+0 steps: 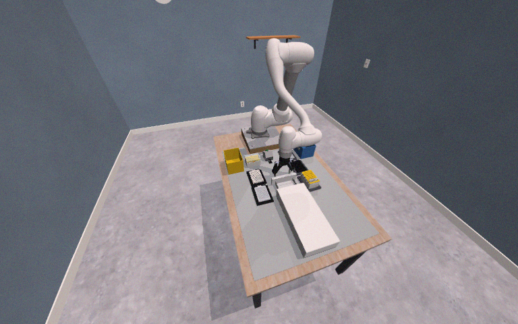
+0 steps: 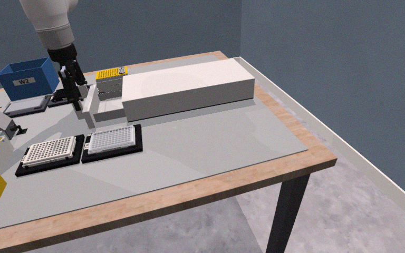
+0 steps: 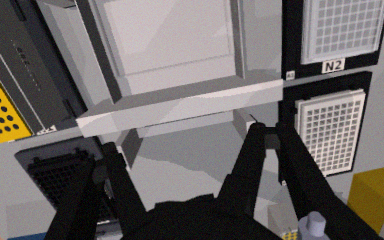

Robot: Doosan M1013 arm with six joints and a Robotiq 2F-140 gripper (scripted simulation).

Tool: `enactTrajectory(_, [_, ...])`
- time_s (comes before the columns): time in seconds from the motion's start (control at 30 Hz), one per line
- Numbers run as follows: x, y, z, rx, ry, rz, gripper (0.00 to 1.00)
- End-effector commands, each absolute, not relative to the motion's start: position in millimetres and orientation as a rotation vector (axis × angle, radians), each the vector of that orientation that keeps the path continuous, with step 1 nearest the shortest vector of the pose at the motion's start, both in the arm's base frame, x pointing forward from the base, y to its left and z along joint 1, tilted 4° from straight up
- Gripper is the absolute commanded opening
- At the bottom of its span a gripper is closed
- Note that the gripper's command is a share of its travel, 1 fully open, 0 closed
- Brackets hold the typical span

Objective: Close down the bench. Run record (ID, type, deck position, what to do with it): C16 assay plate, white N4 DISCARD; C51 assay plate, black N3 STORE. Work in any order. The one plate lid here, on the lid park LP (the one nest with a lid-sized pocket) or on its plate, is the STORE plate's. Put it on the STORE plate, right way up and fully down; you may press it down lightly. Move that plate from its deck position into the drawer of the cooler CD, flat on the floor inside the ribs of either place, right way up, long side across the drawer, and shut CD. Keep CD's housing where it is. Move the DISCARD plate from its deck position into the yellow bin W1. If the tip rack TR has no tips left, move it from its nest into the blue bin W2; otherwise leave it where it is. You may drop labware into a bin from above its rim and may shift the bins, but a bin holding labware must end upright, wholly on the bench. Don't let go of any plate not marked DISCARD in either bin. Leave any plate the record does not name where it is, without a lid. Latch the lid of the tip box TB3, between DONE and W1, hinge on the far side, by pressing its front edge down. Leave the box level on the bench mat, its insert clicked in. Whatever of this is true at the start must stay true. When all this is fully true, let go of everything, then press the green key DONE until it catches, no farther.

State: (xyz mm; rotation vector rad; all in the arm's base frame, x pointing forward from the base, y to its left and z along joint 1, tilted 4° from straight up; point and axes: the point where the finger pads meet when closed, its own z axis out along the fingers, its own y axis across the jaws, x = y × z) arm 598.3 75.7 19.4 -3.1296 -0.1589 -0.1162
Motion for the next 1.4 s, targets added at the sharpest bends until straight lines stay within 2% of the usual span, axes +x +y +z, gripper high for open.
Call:
enactTrajectory(0.0, [595.8, 75.5, 19.2, -3.129, -0.159, -0.116, 0.0])
enactTrajectory(1.37, [551.1, 70.9, 15.9, -3.129, -0.159, -0.116, 0.0])
